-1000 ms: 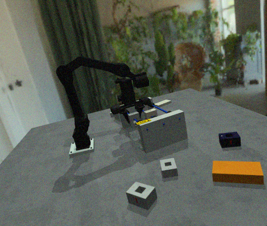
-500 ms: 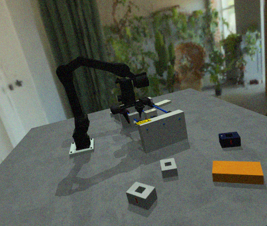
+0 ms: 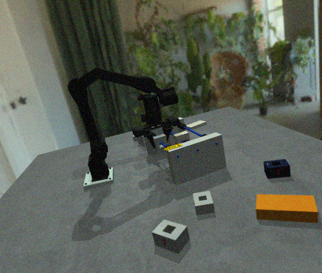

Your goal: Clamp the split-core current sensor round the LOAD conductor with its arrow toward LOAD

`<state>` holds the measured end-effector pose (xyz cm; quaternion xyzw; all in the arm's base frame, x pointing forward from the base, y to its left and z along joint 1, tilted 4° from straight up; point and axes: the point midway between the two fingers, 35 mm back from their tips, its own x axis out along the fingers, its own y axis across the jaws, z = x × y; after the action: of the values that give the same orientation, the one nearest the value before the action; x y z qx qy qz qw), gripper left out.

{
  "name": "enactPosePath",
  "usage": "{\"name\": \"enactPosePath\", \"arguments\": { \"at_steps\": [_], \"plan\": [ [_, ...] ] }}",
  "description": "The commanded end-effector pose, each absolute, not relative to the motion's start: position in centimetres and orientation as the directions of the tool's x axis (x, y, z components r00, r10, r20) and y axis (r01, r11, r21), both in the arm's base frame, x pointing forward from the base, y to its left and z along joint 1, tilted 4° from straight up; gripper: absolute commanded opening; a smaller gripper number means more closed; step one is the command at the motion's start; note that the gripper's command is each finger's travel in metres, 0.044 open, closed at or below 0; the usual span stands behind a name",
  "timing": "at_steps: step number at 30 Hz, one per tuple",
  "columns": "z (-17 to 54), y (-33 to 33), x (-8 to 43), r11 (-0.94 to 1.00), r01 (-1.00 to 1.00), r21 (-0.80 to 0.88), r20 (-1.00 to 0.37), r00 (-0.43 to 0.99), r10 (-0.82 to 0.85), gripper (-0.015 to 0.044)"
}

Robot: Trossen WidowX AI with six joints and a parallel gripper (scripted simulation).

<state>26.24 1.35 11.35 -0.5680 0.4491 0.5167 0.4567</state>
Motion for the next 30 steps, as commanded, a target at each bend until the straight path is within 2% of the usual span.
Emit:
{"name": "enactPosePath", "arguments": {
  "at_steps": [1,11,21,30],
  "plan": [
    [11.38,1.57,26.19,-0.178,-0.982,-0.056,-0.997,0.064,-0.041,0.0],
    [10.86,1.53,26.24,-0.178,-0.982,-0.056,-0.997,0.064,-0.04,0.0],
    [11.22,1.55,26.16,-0.18,-0.982,-0.054,-0.997,0.062,-0.038,0.0258],
    [11.22,1.55,26.16,-0.18,-0.982,-0.054,-0.997,0.062,-0.038,0.0258]
  ]
}}
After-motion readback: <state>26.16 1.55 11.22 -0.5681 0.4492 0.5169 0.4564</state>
